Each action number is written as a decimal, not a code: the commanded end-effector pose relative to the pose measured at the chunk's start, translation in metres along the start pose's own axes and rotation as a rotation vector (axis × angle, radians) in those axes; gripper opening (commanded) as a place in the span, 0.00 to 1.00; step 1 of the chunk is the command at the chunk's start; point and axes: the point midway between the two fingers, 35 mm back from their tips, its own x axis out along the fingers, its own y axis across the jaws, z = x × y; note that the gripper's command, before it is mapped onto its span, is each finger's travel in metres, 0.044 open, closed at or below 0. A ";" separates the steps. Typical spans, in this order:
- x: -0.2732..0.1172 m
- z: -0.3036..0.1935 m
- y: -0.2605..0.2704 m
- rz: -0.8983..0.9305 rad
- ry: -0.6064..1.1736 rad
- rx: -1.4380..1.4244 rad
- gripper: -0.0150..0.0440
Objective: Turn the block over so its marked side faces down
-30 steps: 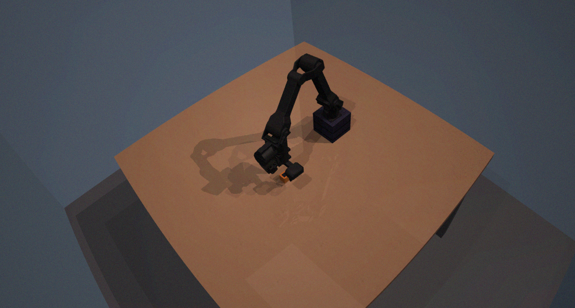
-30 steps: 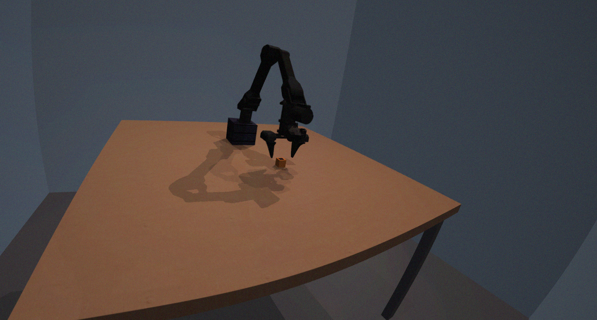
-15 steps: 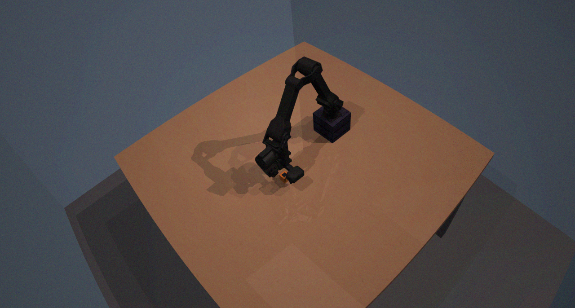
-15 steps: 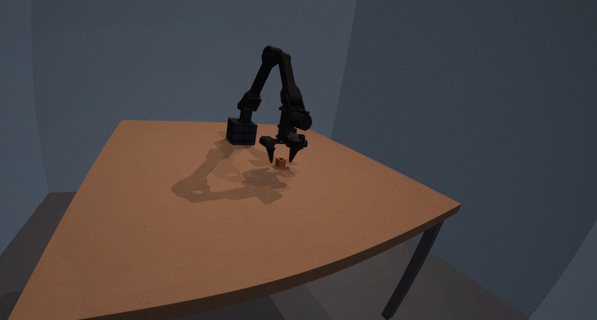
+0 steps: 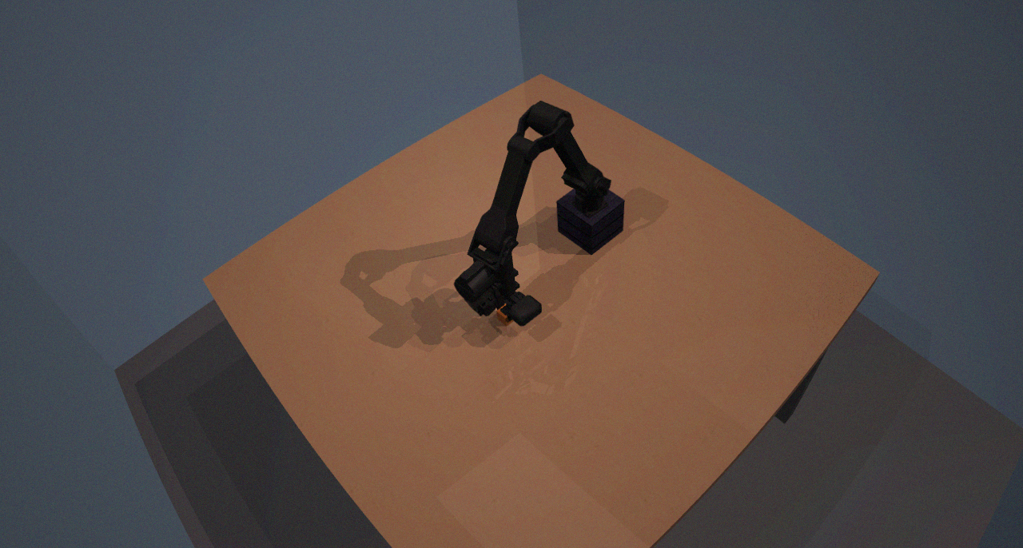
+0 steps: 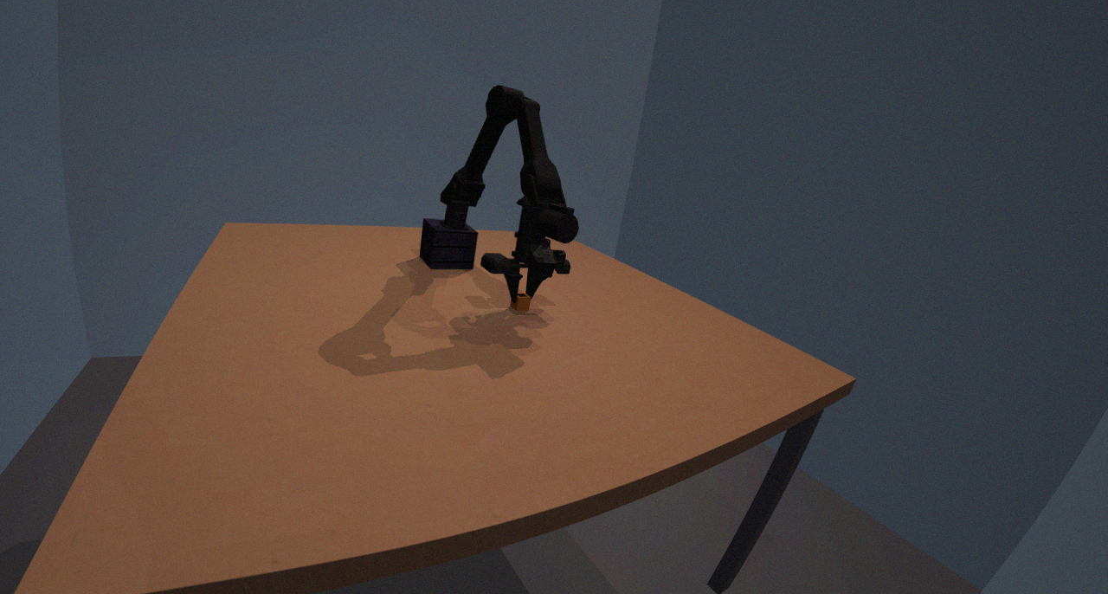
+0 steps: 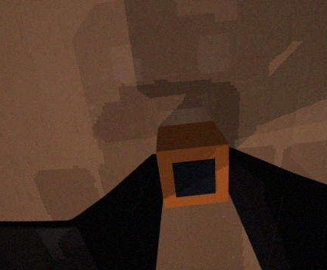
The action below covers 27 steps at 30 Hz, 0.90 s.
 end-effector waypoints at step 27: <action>-0.022 0.001 0.001 -0.002 -0.106 0.000 0.25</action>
